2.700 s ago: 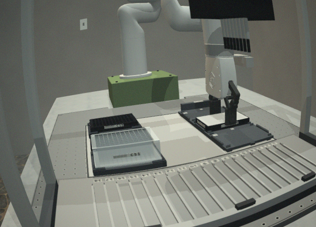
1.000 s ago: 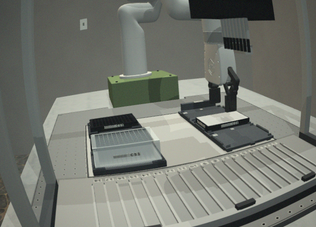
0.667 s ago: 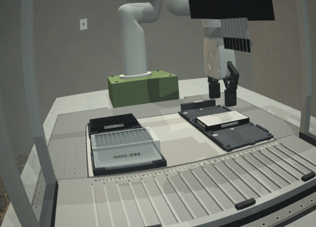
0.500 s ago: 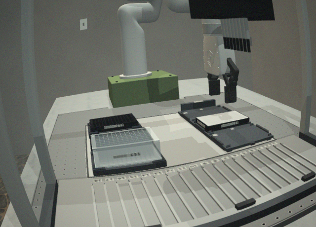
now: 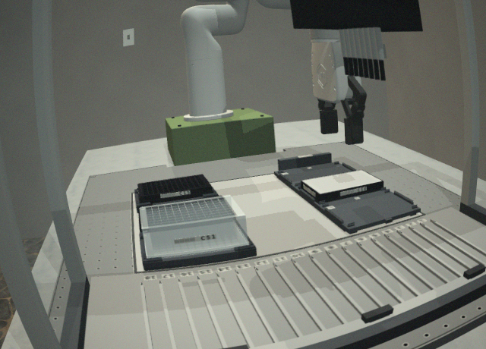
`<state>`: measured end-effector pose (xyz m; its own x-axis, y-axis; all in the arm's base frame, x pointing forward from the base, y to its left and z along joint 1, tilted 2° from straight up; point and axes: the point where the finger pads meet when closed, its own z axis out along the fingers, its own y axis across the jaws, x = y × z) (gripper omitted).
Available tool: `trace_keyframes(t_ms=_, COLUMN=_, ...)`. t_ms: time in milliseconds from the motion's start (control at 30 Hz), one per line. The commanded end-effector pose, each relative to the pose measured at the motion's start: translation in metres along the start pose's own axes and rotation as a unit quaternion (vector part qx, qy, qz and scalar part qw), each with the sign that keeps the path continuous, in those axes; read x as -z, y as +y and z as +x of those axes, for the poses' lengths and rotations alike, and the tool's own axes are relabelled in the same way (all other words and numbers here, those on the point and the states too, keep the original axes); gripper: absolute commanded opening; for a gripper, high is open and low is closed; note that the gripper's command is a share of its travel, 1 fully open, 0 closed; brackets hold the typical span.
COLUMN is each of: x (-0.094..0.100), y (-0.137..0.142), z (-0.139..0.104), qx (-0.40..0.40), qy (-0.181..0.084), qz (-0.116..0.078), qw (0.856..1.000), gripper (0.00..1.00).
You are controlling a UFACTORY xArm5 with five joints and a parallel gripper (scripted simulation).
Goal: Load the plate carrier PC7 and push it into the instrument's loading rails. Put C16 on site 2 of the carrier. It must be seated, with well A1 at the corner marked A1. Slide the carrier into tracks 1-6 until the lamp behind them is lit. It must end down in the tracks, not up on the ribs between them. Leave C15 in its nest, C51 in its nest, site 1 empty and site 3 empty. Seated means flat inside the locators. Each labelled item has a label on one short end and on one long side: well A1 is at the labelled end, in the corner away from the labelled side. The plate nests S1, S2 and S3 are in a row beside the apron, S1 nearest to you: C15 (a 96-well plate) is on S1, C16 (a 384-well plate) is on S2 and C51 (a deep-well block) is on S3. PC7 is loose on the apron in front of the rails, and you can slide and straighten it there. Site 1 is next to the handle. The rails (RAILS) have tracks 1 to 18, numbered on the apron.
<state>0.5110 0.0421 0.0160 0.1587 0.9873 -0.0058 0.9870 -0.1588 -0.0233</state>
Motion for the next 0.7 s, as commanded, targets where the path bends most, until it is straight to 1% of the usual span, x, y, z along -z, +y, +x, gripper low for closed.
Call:
trace_keyframes(t_ms=0, x=0.008, y=0.001, z=0.0, qx=0.0, qy=0.0, qz=-0.002, qw=1.0, gripper=1.0)
trace_keyframes(t_ms=133, x=0.014, y=0.001, z=0.0, qx=0.0, qy=0.0, qz=-0.002, qw=1.0, gripper=1.0)
trace_keyframes(t_ms=200, x=0.014, y=0.001, z=0.0, qx=0.0, qy=0.0, qz=-0.002, qw=1.0, gripper=1.0)
trace_keyframes(t_ms=667, x=0.037, y=0.001, z=0.0, qx=0.0, qy=0.001, qz=-0.002, qw=1.0, gripper=1.0)
